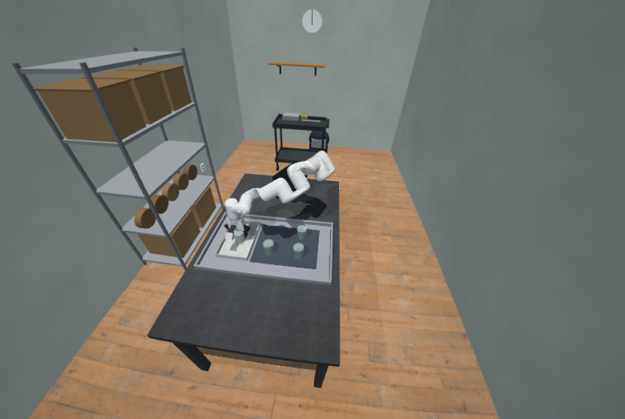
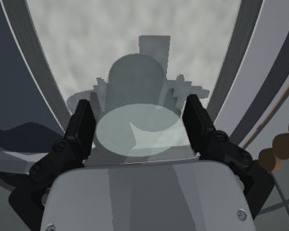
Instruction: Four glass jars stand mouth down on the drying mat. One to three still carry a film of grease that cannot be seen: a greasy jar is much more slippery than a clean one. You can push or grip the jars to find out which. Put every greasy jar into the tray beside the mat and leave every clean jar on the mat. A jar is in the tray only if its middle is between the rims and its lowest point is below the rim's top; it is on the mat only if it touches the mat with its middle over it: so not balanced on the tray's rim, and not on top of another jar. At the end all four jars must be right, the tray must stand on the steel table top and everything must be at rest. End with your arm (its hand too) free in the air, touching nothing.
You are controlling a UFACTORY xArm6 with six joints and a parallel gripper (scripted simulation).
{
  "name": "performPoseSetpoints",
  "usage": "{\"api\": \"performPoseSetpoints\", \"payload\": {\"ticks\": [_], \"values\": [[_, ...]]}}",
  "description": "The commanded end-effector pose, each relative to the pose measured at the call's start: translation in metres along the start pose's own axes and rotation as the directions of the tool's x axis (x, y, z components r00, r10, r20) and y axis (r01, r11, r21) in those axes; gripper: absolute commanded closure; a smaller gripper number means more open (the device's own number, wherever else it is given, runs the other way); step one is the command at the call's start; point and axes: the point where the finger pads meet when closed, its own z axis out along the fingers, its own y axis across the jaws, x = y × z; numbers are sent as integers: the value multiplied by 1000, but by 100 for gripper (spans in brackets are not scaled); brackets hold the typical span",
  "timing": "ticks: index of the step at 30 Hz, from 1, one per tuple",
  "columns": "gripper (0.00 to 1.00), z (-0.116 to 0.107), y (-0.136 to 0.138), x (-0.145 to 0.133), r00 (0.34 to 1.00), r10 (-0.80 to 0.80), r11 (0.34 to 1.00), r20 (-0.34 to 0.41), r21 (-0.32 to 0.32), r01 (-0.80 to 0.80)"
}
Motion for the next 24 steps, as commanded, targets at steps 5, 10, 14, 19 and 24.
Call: {"api": "performPoseSetpoints", "payload": {"ticks": [5,10,14,19,24], "values": [[0,-10,1,1,1000,-1,1000,-3,-2,1],[0,-21,1,1,1000,-1,1000,-3,-2,1],[0,-37,1,1,1000,-1,1000,-3,-2,1],[0,-56,1,1,1000,-1,1000,-3,-2,1],[0,-76,1,1,1000,-1,1000,-3,-2,1]]}}
